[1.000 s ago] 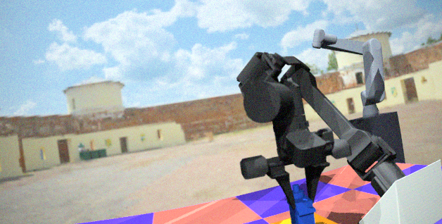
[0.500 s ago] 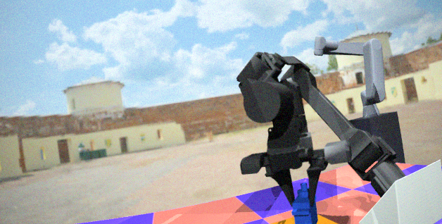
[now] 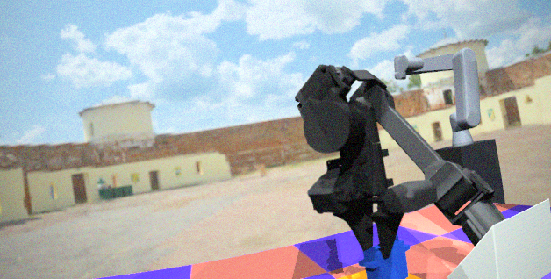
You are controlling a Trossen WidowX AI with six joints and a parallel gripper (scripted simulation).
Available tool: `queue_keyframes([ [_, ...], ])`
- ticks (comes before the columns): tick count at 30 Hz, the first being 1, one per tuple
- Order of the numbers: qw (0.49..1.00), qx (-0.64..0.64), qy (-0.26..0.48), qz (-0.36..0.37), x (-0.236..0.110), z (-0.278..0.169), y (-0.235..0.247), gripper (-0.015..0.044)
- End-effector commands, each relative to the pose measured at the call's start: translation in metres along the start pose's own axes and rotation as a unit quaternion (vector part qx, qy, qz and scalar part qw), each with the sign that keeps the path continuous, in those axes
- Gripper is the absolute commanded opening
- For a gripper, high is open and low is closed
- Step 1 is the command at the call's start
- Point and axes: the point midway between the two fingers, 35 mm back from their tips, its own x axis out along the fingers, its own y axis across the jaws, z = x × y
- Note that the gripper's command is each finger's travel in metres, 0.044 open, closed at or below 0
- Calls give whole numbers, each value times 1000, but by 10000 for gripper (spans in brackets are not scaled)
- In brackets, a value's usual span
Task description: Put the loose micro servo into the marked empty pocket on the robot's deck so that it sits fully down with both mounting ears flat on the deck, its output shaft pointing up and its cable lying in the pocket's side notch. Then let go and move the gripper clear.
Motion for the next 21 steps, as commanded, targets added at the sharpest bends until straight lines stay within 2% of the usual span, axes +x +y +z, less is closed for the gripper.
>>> queue_keyframes([
  [1,997,77,-2,3,-1,1,1,0],
  [8,985,170,-2,3,-1,1,1,0],
  [15,985,172,-2,3,-1,3,0,0],
  [21,985,173,-2,3,-2,22,-6,0],
])
